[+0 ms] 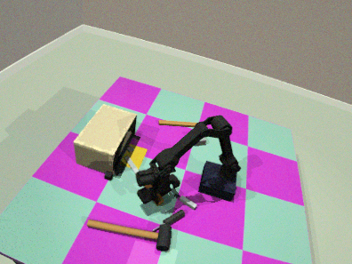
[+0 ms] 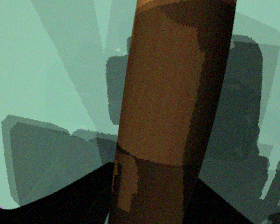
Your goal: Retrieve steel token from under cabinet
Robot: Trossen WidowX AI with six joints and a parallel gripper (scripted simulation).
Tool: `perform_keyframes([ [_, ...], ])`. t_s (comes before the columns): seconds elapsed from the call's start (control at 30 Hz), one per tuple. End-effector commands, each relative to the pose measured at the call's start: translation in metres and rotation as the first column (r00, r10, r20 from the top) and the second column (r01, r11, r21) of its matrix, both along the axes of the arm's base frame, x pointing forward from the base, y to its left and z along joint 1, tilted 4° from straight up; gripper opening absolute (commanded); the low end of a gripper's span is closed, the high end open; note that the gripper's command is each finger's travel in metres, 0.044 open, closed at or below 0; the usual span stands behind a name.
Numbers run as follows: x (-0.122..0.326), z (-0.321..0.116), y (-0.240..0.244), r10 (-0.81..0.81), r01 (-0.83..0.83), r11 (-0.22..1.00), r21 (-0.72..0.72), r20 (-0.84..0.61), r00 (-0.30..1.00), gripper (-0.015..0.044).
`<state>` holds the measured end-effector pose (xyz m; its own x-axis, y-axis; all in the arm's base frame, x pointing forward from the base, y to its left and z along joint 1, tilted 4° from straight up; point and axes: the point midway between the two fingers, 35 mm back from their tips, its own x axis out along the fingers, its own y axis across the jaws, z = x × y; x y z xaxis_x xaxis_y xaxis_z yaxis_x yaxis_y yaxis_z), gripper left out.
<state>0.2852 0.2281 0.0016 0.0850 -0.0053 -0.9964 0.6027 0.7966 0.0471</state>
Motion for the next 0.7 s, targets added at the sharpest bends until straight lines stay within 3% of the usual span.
perform_keyframes([
  [0.0, 0.009, 0.001, -0.006, 0.002, -0.002, 1.0, -0.001, 0.003, 1.0, 0.0],
  [0.67, 0.037, 0.004, -0.028, 0.004, -0.004, 1.0, -0.004, 0.006, 1.0, 0.0],
])
